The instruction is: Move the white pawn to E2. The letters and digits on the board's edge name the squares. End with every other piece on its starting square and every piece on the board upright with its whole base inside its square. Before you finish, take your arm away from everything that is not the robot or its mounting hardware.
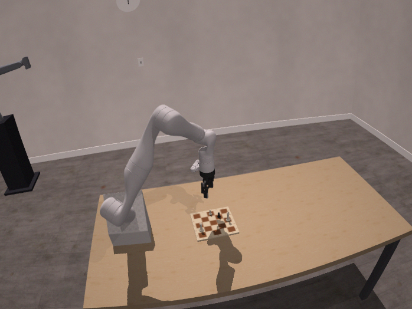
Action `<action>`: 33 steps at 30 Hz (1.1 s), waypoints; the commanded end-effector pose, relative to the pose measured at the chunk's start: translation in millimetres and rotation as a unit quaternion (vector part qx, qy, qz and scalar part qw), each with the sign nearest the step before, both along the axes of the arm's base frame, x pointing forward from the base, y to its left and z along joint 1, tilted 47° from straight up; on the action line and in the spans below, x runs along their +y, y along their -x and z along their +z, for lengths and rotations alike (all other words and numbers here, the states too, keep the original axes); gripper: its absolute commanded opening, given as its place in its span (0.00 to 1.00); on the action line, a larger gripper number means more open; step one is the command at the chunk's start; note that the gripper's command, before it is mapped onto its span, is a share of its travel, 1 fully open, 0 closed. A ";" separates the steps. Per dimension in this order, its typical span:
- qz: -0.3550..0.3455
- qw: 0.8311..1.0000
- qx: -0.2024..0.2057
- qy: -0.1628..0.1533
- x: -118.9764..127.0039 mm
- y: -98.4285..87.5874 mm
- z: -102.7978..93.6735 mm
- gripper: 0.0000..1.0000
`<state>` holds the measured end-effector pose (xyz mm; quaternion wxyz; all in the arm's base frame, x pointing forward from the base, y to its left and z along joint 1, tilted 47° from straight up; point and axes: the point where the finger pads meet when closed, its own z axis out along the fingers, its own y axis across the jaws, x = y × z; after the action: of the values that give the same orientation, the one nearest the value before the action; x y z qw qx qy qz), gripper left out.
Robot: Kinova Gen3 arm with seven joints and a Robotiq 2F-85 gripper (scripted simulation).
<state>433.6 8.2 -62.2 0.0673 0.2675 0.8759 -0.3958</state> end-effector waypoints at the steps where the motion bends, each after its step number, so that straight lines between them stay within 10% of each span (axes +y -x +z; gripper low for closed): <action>1: 0.001 1.000 -0.001 -0.001 0.9 -0.5 0.3 1.00; 13: 0.000 1.000 0.000 -0.001 -31.9 4.9 -29.9 1.00; 14: 0.000 1.000 0.000 -0.001 -31.9 4.9 -29.9 0.34; 33: 0.000 1.000 0.000 -0.001 -31.9 4.9 -29.9 0.34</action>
<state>428.1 -24.7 -92.4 0.0665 0.2675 0.8761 -0.3957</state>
